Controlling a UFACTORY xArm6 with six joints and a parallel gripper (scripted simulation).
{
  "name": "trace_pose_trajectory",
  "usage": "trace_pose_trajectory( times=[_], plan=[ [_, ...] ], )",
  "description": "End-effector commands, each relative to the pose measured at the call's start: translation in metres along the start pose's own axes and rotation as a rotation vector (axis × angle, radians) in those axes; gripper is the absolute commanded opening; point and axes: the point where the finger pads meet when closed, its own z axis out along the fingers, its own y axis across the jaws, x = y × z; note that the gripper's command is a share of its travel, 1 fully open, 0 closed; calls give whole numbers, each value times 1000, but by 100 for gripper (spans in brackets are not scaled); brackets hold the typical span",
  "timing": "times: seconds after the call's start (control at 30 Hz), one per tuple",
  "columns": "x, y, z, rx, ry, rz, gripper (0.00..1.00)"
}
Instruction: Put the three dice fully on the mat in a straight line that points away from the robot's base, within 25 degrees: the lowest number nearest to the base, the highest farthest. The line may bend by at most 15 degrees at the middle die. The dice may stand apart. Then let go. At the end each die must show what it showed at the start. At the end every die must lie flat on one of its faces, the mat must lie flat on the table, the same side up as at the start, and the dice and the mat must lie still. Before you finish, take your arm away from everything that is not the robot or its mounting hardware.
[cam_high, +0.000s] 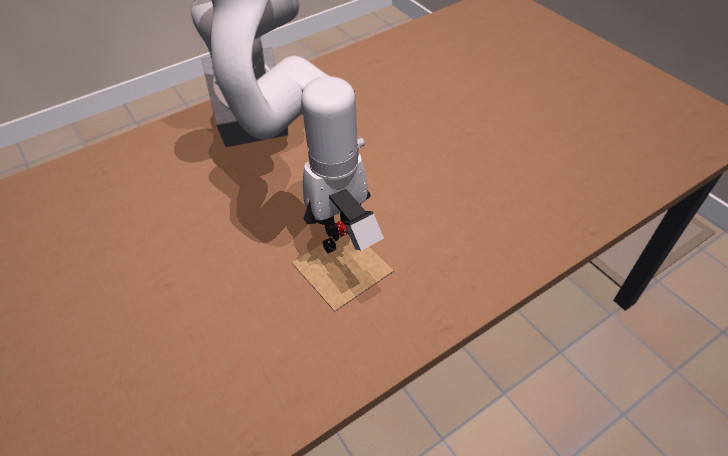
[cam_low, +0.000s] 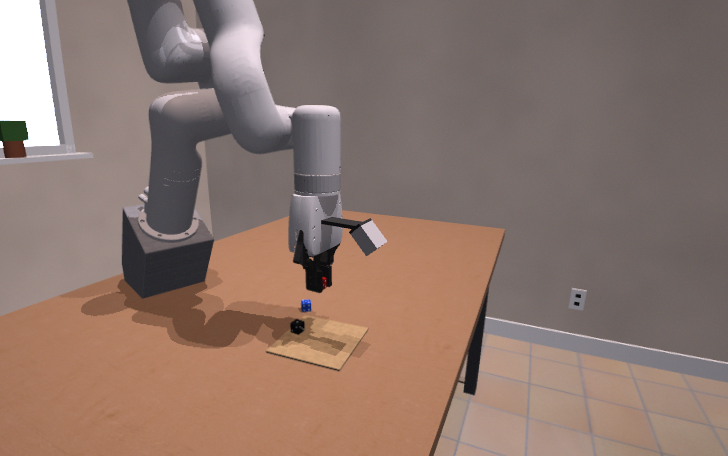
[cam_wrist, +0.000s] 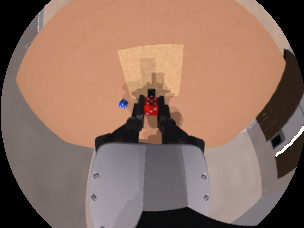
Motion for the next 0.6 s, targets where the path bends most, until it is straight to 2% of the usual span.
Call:
trace_pose_trajectory(
  times=[0.0,0.33,0.57],
  plan=[
    [1,0,0,2,2,0,15],
    [1,0,20,2,2,0,15],
    [1,1,49,2,2,0,15]
  ],
)
